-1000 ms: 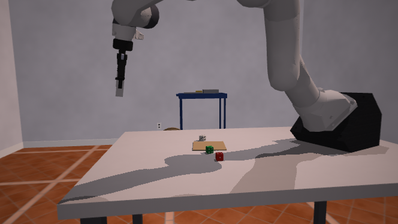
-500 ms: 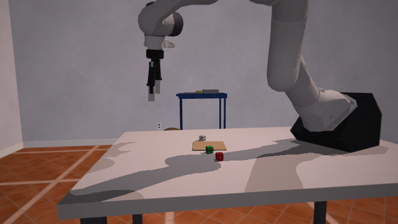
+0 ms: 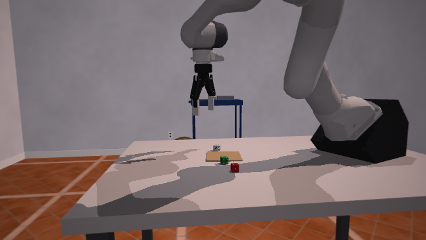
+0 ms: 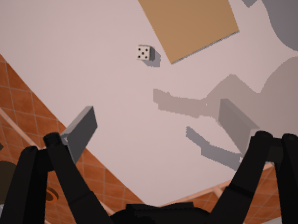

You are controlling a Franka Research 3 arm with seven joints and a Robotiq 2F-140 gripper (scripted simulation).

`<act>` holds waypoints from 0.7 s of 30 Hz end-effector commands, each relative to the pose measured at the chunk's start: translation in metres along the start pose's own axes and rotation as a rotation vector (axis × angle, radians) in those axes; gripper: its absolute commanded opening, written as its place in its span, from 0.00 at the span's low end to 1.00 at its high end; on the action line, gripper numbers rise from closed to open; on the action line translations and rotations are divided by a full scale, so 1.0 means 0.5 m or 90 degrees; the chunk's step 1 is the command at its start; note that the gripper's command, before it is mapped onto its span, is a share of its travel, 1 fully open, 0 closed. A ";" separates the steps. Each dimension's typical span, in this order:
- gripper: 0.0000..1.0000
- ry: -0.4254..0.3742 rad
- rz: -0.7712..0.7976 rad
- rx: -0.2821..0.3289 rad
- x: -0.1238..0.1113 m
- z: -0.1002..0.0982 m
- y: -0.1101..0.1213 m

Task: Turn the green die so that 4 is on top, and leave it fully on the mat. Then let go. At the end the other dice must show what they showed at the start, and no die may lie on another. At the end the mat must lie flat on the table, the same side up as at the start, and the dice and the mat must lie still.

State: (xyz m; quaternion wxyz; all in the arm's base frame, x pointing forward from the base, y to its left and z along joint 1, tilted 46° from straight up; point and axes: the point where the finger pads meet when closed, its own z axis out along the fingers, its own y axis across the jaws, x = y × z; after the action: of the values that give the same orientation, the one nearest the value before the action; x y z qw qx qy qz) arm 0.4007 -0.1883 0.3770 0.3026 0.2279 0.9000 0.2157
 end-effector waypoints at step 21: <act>1.00 0.026 0.152 -0.042 0.123 0.044 -0.033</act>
State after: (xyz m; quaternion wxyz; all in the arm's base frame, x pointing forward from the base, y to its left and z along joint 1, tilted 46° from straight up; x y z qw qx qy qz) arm 0.3664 -0.1650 0.3248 0.2664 0.3122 0.8681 0.2792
